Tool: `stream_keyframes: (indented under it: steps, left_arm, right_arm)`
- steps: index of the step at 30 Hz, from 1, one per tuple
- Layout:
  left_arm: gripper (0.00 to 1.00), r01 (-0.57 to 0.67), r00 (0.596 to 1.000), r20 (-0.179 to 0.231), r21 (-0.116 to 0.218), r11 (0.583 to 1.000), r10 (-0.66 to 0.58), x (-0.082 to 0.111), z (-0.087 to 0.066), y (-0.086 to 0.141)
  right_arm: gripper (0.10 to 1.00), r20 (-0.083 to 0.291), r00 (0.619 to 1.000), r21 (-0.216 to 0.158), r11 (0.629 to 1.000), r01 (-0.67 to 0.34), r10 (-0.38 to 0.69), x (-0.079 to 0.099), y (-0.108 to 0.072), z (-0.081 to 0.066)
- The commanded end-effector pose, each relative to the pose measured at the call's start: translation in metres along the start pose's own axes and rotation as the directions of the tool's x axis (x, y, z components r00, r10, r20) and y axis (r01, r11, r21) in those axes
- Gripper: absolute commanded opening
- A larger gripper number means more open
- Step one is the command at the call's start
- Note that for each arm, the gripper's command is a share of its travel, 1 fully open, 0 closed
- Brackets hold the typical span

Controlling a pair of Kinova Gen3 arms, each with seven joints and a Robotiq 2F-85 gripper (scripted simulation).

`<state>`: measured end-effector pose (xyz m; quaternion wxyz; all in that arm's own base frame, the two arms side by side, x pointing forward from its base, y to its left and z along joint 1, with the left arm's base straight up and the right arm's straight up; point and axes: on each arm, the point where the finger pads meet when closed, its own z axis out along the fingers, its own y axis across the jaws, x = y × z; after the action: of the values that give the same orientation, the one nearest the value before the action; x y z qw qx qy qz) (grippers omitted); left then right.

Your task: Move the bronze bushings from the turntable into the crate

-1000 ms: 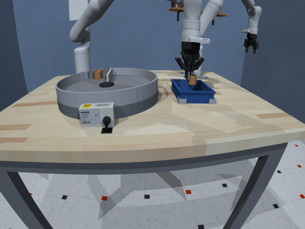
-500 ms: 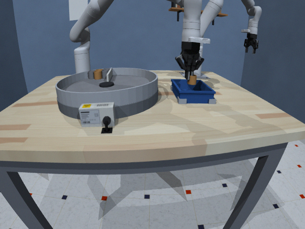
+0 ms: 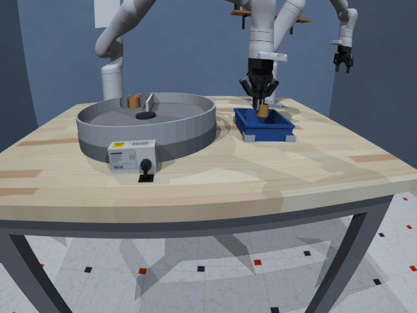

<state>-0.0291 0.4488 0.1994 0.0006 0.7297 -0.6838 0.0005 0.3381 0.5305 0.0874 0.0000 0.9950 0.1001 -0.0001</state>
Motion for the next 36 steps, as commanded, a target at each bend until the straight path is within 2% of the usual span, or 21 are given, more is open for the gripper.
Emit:
stream_keyframes:
  steps: [1,23,36]
  left_arm:
    - [1.000,0.000,1.000,0.002,0.000,1.000,0.000,0.000,-0.001,0.000]
    - [1.000,0.000,1.000,0.002,0.000,1.000,0.000,0.000,-0.001,0.000]
    - [1.000,0.000,1.000,0.002,0.000,1.000,0.000,0.000,-0.001,0.000]
  right_arm:
    - [0.099,-0.002,1.000,0.002,1.000,0.000,0.000,0.000,0.000,0.001]
    - [0.099,-0.002,1.000,0.002,1.000,0.000,0.000,0.001,-0.001,0.033]
    - [0.099,-0.002,1.000,0.002,1.000,0.000,0.000,0.001,-0.001,0.037]
